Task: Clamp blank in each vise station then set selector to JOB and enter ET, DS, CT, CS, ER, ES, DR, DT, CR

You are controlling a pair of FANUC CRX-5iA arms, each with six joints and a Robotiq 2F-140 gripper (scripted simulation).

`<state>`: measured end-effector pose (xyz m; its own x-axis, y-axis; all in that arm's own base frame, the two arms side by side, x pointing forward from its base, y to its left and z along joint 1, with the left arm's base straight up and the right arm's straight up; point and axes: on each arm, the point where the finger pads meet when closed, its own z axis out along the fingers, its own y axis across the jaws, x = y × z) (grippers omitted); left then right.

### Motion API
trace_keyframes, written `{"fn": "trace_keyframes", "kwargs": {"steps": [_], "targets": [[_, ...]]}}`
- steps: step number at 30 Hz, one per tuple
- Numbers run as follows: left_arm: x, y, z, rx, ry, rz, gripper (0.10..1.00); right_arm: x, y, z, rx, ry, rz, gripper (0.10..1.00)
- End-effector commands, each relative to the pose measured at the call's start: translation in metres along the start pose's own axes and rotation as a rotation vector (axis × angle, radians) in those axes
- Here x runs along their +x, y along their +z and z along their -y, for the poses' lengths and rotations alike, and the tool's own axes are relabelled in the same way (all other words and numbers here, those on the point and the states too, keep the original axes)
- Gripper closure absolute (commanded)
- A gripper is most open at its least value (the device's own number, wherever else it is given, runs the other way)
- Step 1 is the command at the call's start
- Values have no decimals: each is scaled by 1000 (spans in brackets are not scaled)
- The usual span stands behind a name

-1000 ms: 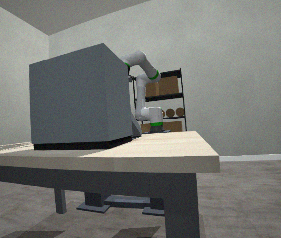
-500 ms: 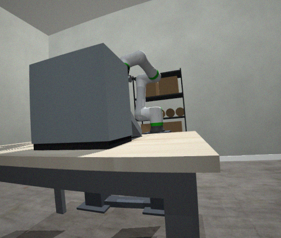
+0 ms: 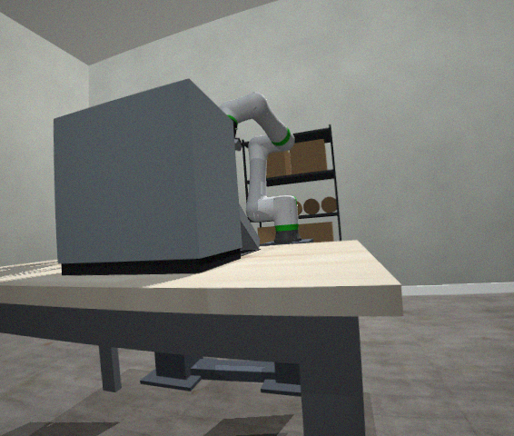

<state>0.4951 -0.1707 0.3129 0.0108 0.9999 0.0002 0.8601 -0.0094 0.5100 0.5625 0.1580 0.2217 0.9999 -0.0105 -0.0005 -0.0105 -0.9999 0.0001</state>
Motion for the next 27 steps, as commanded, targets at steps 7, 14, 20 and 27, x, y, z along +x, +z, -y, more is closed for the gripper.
{"fn": "trace_keyframes", "kwargs": {"steps": [7, 14, 20, 27], "targets": [[0, -1, -1, -2, 0, 1, 98, 0, -1, 0, 0, -1, -2, 999], [0, -1, -1, -2, 0, 1, 98, 0, 3, 0, 0, -1, -2, 999], [0, -1, -1, -2, 0, 1, 98, 0, 17, 0, 0, -1, -2, 999], [0, -1, -1, -2, 0, 1, 98, 1, 34, 0, 0, -1, -2, 999]]}}
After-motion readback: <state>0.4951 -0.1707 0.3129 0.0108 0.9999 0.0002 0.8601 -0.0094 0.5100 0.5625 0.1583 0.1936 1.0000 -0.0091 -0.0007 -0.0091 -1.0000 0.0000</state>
